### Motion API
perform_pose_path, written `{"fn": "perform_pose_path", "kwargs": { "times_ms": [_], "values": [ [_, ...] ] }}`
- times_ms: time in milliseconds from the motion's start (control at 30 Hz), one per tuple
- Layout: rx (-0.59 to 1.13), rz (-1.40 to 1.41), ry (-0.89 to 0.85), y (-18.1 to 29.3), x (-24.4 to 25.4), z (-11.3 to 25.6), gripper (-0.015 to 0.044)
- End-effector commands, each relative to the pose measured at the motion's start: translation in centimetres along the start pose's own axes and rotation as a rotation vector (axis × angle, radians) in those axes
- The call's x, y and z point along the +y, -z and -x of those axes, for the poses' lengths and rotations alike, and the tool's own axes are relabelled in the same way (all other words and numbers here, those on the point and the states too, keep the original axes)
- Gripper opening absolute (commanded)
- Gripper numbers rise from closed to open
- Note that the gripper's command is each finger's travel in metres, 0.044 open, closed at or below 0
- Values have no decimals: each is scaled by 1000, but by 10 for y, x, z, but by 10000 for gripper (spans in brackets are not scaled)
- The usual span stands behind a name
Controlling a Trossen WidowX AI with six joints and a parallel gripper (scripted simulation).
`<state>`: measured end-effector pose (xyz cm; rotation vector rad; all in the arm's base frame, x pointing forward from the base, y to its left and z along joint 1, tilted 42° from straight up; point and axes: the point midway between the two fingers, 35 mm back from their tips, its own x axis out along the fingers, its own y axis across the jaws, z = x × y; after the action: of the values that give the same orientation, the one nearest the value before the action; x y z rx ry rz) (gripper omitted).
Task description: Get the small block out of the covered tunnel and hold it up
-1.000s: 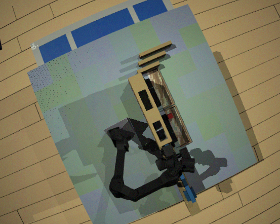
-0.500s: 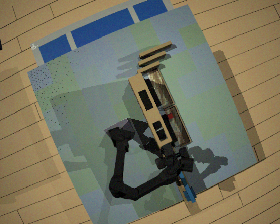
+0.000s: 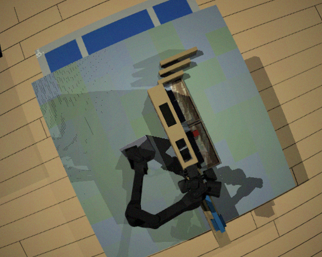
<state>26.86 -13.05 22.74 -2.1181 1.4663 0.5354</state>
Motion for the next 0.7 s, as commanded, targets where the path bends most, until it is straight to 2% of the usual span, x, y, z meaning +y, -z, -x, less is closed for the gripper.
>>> {"fn": "perform_pose_path", "kwargs": {
  "times_ms": [0, 267, 367, 400, 667],
  "values": [
    [1, -4, 0, 1, 0, 1, 256],
    [1, -4, 0, 1, 0, 1, 46],
    [1, -4, 0, 1, 0, 1, 26],
    [1, -4, 0, 1, 0, 0, 0],
    [-3, -3, -2, 19, 0, -5, 0]
  ]
}}
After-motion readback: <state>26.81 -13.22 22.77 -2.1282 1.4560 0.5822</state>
